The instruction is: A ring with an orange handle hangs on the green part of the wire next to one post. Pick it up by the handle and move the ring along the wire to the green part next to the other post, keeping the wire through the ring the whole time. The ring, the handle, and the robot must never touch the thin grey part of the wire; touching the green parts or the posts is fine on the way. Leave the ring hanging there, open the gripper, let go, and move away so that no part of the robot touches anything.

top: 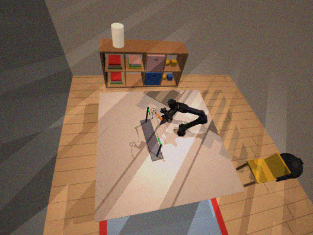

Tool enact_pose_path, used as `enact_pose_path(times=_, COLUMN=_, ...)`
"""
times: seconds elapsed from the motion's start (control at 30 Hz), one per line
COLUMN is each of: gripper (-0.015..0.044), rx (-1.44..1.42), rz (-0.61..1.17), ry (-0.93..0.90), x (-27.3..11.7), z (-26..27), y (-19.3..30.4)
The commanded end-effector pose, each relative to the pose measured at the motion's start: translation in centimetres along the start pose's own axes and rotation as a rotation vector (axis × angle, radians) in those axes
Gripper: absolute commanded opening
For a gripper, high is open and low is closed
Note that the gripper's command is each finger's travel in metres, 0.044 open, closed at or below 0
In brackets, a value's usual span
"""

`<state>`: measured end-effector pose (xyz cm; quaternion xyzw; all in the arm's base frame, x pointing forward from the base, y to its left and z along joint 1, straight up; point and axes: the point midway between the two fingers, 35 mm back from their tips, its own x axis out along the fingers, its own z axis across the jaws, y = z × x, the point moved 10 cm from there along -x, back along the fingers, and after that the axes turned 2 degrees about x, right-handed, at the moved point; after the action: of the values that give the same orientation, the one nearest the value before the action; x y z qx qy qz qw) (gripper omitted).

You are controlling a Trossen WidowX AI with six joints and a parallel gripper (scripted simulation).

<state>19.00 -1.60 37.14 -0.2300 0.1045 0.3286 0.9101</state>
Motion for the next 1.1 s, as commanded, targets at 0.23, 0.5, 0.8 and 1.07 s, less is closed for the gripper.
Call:
enact_pose_path(times=0.23, gripper=-0.0150, rx=-0.135, rz=-0.022, ry=0.097, x=0.03, z=0.51, y=0.17)
enact_pose_path(times=0.5, gripper=-0.0150, rx=-0.236, rz=-0.037, ry=0.168, x=0.12, z=0.73, y=0.35)
enact_pose_path(times=0.8, gripper=-0.0150, rx=-0.340, rz=-0.054, ry=0.241, x=0.23, z=0.92, y=0.56)
enact_pose_path(times=1.07, gripper=-0.0150, rx=-0.432, rz=-0.069, ry=0.304, x=0.34, z=1.05, y=0.76)
